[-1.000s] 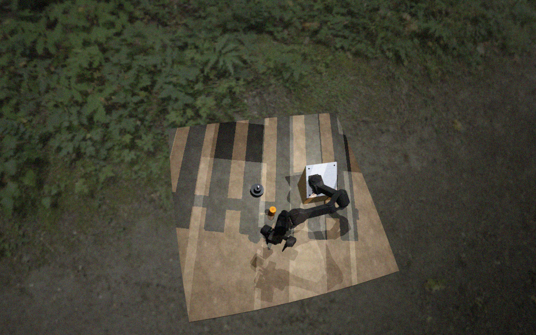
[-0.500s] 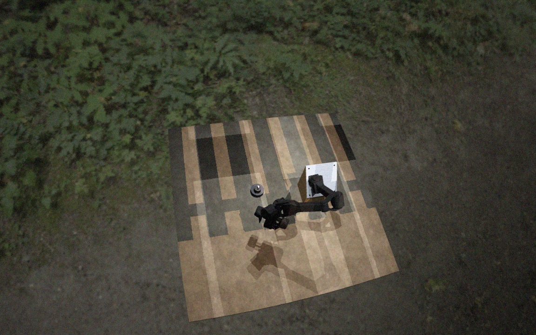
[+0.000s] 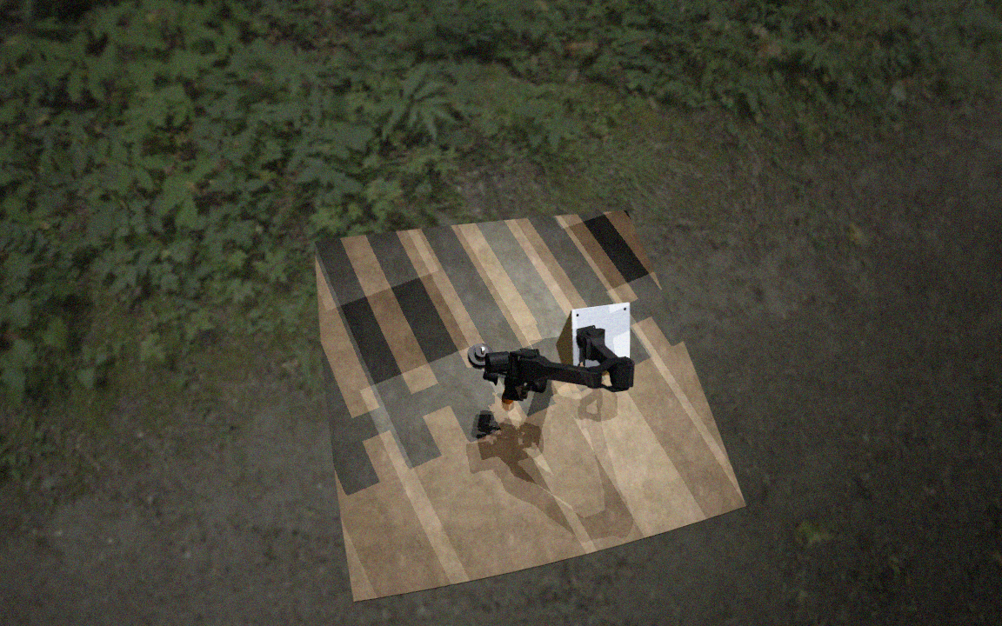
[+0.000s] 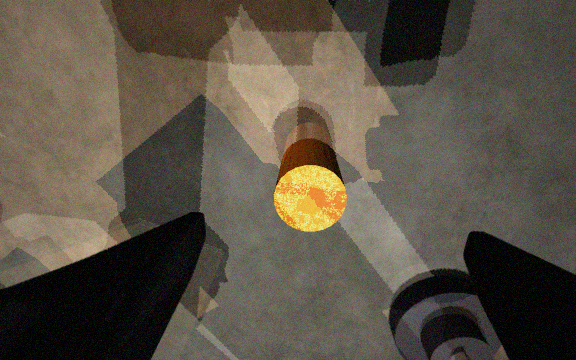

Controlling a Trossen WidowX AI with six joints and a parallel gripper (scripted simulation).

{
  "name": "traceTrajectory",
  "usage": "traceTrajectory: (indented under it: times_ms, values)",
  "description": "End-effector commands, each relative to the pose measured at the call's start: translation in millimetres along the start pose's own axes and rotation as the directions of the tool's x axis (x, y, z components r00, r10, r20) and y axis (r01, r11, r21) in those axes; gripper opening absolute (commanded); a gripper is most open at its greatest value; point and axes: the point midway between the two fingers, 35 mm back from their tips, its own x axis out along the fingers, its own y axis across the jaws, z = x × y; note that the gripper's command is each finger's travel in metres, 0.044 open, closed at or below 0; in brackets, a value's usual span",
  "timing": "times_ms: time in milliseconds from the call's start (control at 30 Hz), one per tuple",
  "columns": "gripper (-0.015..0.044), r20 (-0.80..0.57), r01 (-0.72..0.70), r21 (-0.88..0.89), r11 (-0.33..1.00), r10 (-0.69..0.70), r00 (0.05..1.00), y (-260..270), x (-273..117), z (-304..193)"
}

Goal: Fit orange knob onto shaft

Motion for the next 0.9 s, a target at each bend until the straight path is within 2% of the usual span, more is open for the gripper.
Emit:
traceTrajectory:
  times_ms: [0, 133, 267, 867]
  values:
    - [0.0440, -0.031, -0.037, -0.031, 0.999, 0.036, 0.999, 7.0, -1.2, -15.9]
    - [0.0440, -0.031, -0.037, -0.031, 0.999, 0.036, 0.999, 6.9, 1.7, -16.0]
    - [0.0440, -0.030, -0.038, -0.031, 0.999, 0.037, 0.999, 8.3, 33.8, -16.9]
    - [0.0440, -0.031, -0.038, -0.031, 0.999, 0.037, 0.999, 6.5, 61.2, -18.1]
